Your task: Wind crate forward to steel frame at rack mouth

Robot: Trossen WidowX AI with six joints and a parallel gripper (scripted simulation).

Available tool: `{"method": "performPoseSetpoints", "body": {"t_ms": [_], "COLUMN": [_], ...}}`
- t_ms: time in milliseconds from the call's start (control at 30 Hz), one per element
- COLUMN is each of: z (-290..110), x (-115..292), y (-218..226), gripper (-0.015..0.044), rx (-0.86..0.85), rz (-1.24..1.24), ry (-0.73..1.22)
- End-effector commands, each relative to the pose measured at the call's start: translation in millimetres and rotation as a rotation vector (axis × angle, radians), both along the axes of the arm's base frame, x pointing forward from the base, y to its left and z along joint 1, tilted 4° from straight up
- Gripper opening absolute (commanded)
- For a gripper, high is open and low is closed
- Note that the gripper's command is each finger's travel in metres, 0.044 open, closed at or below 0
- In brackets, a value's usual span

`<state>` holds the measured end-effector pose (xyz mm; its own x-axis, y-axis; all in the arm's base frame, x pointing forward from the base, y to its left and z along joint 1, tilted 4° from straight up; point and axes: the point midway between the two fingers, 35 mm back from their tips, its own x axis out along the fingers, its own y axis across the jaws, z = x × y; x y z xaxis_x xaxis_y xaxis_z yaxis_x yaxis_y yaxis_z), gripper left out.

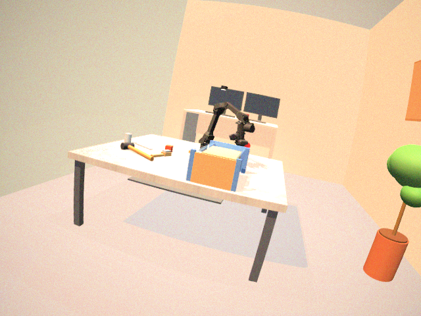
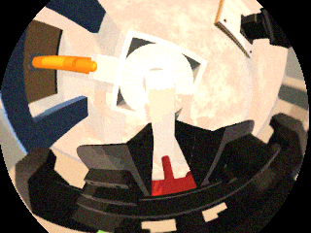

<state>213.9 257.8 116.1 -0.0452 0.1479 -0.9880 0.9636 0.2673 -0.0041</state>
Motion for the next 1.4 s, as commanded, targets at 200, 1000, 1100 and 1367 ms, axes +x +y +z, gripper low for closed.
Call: {"method": "performPoseSetpoints", "body": {"t_ms": [200, 1000, 1100, 1367], "z": [-4.9, -5.8, -6.0, -6.0], "x": [1.4, 0.0, -1.8, -2.0], "y": [0.3, -0.2, -0.8, -0.8], "gripper": [0.0000, 0.0000, 0.0000, 0.0000], "rx": [-0.002, -0.001, 0.001, 0.001], "rz": [-0.022, 0.007, 0.047, 0.054], "ry": [-0.001, -0.003, -0.006, -0.006]}}
